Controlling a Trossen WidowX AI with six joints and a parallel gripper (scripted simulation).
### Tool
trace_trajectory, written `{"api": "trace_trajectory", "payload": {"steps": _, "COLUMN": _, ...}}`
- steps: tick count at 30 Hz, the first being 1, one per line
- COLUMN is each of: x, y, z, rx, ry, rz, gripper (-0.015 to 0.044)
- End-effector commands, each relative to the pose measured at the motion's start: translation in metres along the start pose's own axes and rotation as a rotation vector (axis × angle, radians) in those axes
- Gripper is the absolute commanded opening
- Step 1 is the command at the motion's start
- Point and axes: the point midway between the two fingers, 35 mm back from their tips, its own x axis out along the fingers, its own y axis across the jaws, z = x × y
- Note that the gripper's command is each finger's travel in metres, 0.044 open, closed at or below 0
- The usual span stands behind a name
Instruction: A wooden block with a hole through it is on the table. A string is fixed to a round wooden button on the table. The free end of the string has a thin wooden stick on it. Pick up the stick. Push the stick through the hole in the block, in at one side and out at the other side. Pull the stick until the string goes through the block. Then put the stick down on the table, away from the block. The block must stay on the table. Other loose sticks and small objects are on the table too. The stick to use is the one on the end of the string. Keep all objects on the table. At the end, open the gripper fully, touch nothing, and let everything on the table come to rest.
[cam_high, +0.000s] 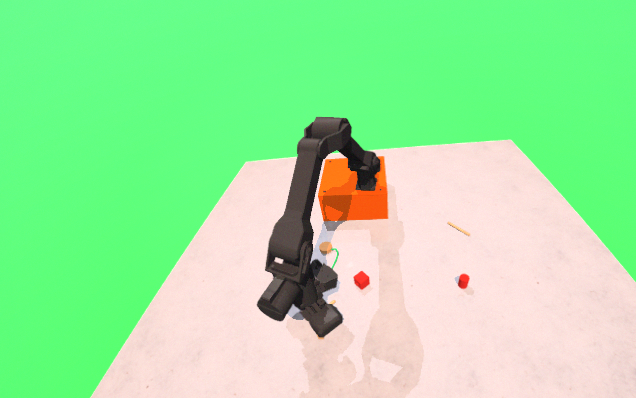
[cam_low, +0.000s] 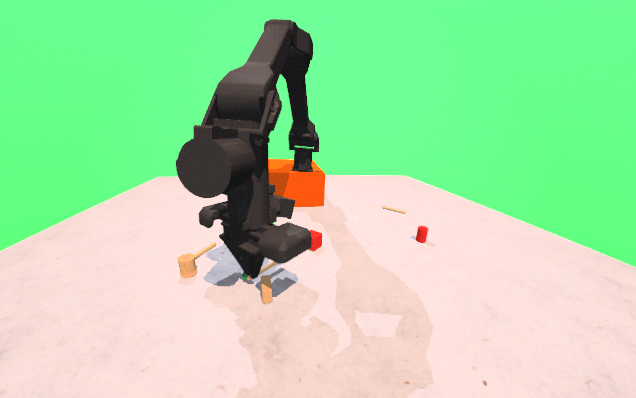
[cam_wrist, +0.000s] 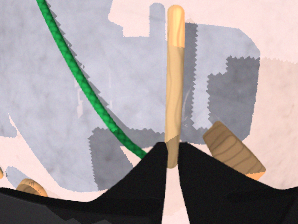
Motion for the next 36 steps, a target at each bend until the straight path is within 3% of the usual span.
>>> {"api": "trace_trajectory", "payload": {"steps": 1, "x": -0.001, "y": -0.001, "z": 0.004, "rx": 0.001, "ry": 0.006, "rz": 0.0, "gripper": 0.0}}
{"api": "trace_trajectory", "payload": {"steps": 36, "x": -0.001, "y": -0.002, "z": 0.049, "rx": 0.002, "ry": 0.003, "rz": 0.0, "gripper": 0.0}}
